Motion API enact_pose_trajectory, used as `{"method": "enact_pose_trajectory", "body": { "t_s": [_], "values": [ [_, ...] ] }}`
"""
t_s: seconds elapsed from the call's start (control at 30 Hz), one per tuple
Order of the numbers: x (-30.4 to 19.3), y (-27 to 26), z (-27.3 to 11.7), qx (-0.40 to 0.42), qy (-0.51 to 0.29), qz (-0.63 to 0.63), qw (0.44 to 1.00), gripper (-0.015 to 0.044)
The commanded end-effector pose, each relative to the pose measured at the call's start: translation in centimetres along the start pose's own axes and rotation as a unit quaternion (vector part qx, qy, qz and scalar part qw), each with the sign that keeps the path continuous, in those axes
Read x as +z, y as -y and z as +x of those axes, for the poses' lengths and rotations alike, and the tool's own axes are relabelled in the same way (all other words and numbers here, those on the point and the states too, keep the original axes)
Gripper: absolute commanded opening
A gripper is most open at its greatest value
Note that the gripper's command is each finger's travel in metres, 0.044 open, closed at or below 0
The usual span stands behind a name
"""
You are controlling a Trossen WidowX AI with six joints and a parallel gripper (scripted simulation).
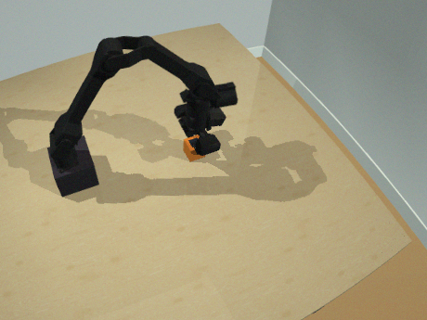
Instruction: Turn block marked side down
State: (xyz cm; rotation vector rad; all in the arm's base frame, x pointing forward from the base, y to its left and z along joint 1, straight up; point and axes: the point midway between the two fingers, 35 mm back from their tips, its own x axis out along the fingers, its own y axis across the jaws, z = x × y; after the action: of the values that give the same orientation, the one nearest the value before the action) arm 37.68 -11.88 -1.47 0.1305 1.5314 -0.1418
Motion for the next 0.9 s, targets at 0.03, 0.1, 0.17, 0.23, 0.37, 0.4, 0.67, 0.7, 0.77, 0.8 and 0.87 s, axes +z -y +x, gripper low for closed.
{"method": "enact_pose_trajectory", "body": {
  "t_s": [0.03,0.1,0.17,0.23,0.37,0.4,0.67,0.7,0.77,0.8,0.87],
  "values": [
    [-0.1,0.0,0.1,0.001,-0.002,-0.001,1.0,0.021],
    [-0.1,0.0,0.1,0.001,-0.002,-0.001,1.0,0.0197],
    [-0.1,0.0,0.1,0.001,-0.002,-0.001,1.0,0.0183],
    [-0.1,0.0,0.1,0.001,-0.002,-0.001,1.0,0.017],
    [-0.1,0.0,0.1,0.001,-0.002,-0.001,1.0,0.0143],
    [-0.1,0.0,0.1,0.001,-0.002,-0.001,1.0,0.0137],
    [-0.1,0.0,-1.0,0.001,-0.002,-0.001,1.0,0.0025],
    [-0.1,0.0,-1.7,0.001,-0.002,-0.001,1.0,0.0],
    [-0.1,0.0,-2.7,0.001,-0.002,-0.001,1.0,0.0],
    [-0.1,0.0,-2.9,0.001,-0.002,-0.001,1.0,0.0],
    [-0.1,0.0,-2.9,0.001,-0.002,-0.001,1.0,0.0]
  ]
}}
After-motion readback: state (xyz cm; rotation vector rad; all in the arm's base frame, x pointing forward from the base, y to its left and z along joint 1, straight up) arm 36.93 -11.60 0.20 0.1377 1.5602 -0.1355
